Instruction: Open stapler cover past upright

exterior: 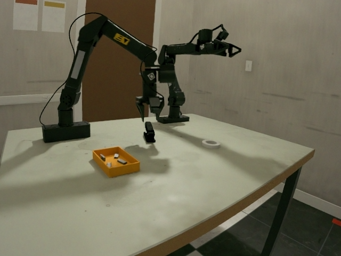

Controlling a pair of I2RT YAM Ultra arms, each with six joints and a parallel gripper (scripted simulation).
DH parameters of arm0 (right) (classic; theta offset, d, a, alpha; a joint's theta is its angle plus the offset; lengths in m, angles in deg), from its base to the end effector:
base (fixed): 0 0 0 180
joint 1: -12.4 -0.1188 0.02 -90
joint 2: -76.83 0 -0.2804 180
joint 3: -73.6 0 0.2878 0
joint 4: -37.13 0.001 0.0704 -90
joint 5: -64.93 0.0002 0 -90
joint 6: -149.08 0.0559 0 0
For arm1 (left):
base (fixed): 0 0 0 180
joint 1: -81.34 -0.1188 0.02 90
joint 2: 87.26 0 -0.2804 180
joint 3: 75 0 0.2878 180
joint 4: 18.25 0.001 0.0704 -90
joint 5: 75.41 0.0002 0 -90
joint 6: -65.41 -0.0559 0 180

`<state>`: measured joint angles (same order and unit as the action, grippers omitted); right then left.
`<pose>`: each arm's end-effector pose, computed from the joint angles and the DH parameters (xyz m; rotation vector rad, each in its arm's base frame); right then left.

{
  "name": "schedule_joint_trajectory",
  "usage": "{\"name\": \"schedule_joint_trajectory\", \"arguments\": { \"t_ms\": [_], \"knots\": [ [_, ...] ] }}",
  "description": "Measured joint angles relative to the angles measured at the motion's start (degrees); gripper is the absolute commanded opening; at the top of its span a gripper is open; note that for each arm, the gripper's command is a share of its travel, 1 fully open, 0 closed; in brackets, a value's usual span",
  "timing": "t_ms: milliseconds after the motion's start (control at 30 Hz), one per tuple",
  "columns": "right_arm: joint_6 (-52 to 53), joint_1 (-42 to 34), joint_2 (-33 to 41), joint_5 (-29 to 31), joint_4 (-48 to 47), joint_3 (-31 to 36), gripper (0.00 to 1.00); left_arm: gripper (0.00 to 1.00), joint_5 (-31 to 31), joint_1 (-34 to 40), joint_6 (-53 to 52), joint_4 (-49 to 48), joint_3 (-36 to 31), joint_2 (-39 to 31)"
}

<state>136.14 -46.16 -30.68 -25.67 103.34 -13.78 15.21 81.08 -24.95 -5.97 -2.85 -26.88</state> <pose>0.1981 0.3271 0.1611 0.5019 3.0850 0.0986 0.2894 0.0017 0.4199 0.0098 1.5797 -0.0001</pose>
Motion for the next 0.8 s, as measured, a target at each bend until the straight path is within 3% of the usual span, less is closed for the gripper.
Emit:
{"name": "schedule_joint_trajectory", "arguments": {
  "t_ms": [267, 800],
  "knots": [
    [6.12, 0.33, -3.93, 0.24, 2.27, -3.63, 0.62, 1.0, 0.0, 0.0, 0.0, 0.0, 0.0, 0.0],
    [7.06, 0.57, -4.13, 0.28, 0.94, -2.6, 0.62, 1.0, 0.0, 0.0, 0.0, 0.0, 0.0, 0.0]
  ]
}}
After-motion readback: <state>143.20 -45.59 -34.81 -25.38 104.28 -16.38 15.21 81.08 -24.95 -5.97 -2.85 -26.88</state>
